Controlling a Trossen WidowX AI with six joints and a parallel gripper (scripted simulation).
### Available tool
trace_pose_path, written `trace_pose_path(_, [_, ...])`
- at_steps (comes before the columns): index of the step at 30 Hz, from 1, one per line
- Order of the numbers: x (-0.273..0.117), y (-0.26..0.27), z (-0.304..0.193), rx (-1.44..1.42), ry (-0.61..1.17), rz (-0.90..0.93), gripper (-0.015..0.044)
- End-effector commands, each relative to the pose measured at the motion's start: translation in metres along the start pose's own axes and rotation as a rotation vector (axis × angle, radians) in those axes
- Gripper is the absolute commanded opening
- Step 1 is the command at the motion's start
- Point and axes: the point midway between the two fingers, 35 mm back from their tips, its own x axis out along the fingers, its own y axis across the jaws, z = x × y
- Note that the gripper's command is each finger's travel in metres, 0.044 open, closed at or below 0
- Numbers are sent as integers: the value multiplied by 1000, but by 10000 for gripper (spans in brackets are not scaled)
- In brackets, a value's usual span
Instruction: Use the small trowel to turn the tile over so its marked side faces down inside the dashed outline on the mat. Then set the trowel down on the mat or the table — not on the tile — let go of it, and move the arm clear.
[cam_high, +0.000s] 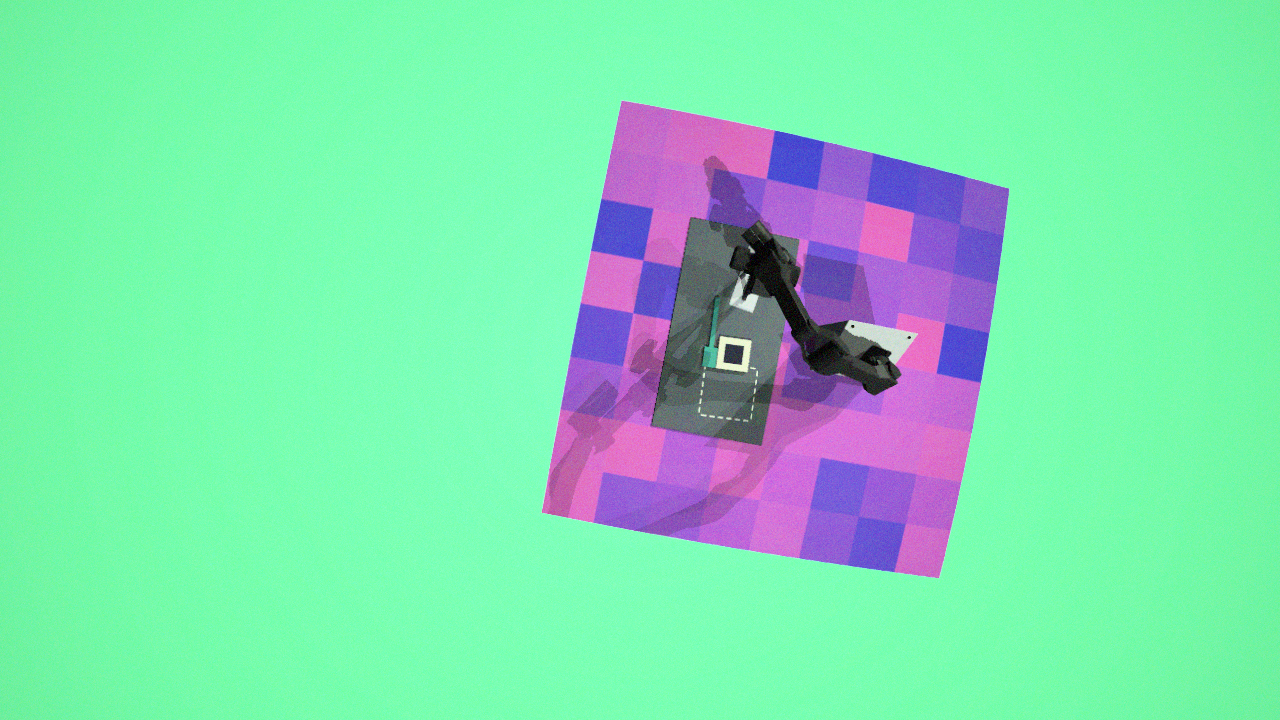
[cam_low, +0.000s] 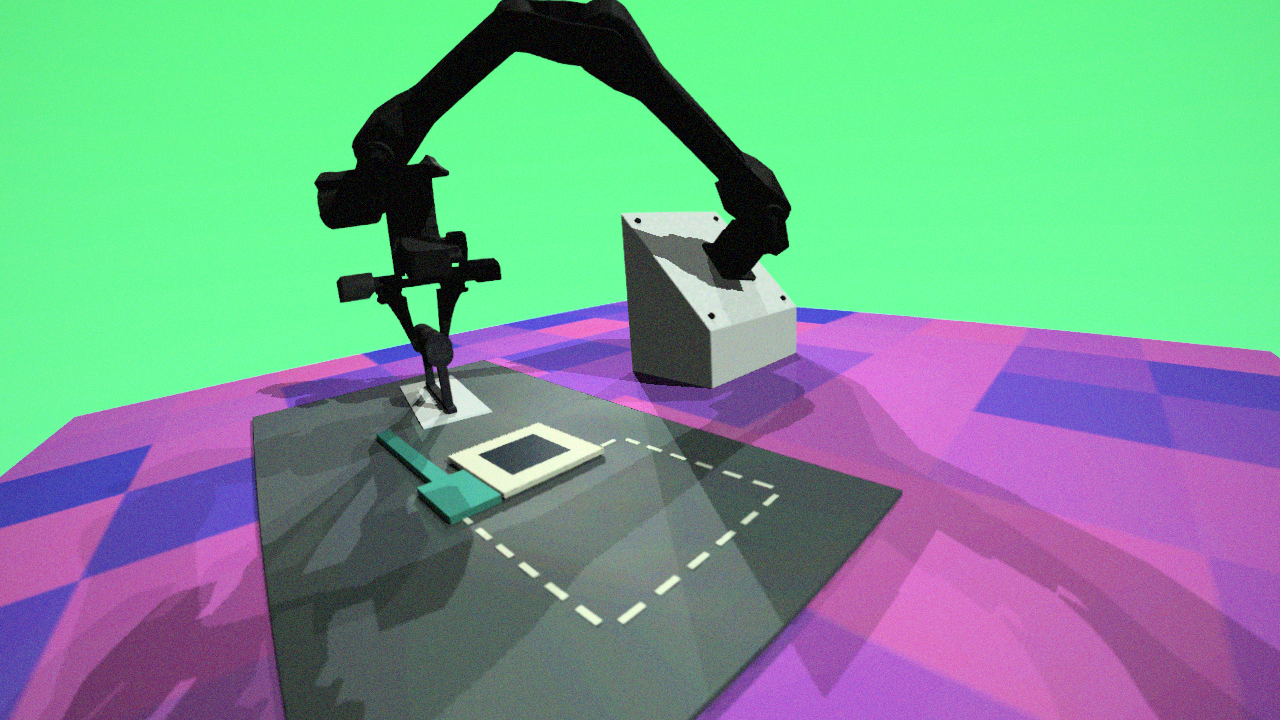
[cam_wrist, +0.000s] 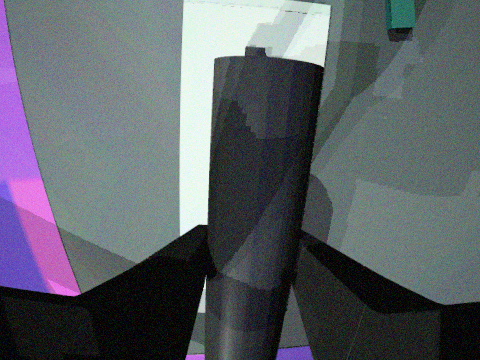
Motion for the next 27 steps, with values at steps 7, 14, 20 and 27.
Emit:
trace_pose_path(7, [0, 0, 0, 4, -5, -2, 130])
trace_pose_path(14, [0, 0, 0, 104, -5, -2, 130])
trace_pose_path(20, [0, 0, 0, 204, -5, -2, 130])
trace_pose_path(27, [0, 0, 0, 204, -5, -2, 261])
